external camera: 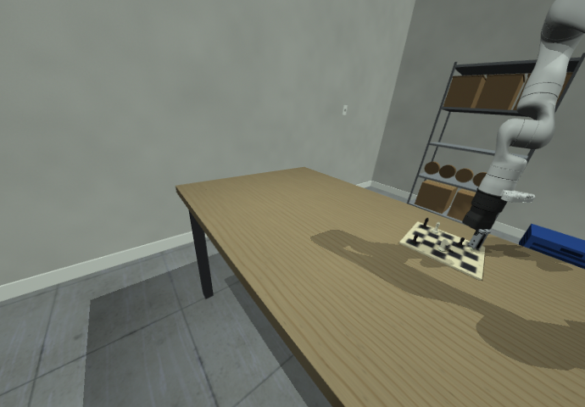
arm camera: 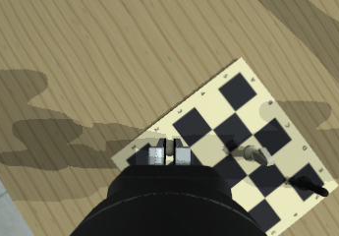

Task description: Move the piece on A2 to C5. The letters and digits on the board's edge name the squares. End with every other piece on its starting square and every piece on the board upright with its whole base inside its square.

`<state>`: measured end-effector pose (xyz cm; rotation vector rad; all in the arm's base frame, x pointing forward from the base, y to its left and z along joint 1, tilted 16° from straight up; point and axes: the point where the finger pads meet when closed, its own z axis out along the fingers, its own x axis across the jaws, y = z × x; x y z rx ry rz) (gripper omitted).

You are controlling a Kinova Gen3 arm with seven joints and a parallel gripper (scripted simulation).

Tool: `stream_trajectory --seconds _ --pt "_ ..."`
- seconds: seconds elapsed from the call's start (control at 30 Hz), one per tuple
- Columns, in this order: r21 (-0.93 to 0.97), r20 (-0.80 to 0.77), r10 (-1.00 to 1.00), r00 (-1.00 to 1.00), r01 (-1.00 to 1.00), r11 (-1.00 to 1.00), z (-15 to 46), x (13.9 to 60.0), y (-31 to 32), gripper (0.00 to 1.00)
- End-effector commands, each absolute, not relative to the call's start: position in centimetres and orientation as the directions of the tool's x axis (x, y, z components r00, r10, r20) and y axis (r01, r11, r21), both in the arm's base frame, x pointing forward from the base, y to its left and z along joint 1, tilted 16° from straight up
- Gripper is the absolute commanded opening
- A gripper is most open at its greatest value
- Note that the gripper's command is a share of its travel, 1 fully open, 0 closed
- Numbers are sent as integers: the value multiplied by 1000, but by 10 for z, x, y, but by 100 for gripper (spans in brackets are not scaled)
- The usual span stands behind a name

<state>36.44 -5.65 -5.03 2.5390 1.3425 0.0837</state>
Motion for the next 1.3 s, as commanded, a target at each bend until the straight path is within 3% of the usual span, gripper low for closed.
stream_trajectory --seconds 0.0,1.27 --pt "260 -75 826 559 810 -525 -43 363 -54 0" --pt "265 -69 825 560 808 -526 28 354 -38 0"
